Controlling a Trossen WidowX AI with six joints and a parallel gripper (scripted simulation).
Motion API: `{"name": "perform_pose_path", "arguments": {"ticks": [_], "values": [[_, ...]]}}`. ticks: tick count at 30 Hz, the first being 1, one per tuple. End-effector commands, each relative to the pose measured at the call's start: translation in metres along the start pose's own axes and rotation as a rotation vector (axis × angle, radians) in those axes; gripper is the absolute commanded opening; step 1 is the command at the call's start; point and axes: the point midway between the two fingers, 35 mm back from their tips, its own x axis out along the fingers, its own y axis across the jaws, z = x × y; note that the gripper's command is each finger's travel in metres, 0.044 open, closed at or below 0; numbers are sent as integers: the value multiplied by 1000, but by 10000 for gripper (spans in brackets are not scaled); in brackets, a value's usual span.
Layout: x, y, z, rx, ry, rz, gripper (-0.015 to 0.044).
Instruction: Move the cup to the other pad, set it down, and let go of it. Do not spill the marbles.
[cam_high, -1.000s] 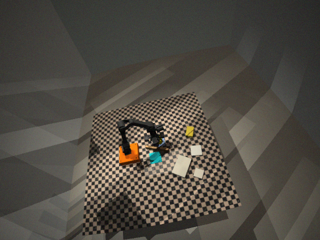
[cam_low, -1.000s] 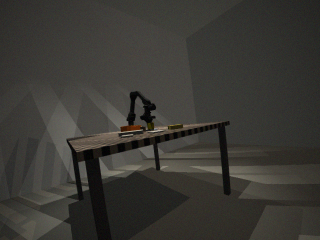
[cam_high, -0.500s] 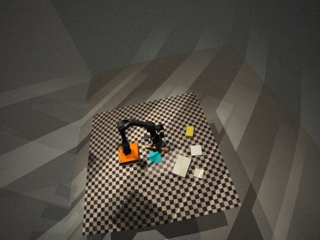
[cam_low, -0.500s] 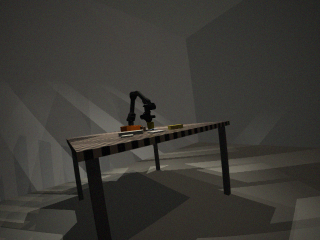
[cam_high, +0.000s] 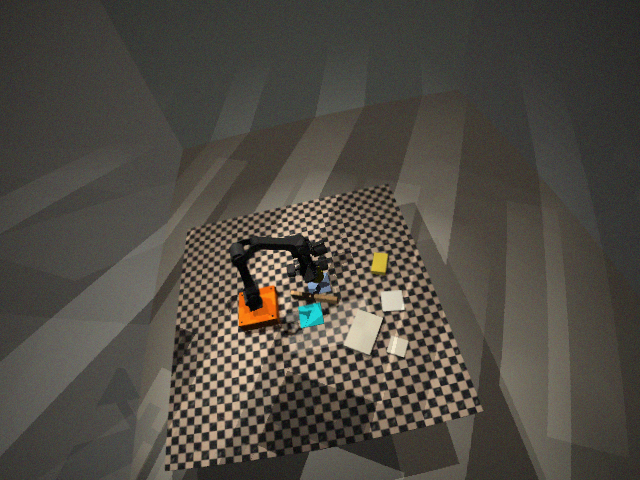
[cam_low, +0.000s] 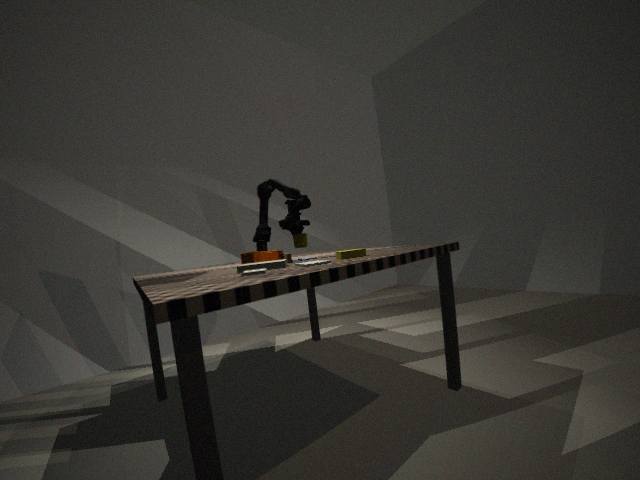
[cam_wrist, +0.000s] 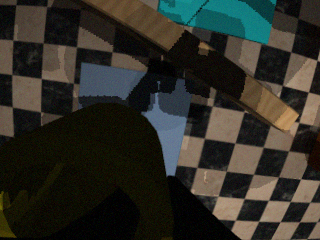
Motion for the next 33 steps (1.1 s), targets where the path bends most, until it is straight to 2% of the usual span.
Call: {"name": "perform_pose_path", "arguments": {"ticks": [1,20,33], "values": [[-9,0,0,-6,5,-1,0],[-7,0,2,0,1,4,0],[-8,-9,27,-4,1,0,0]]}}
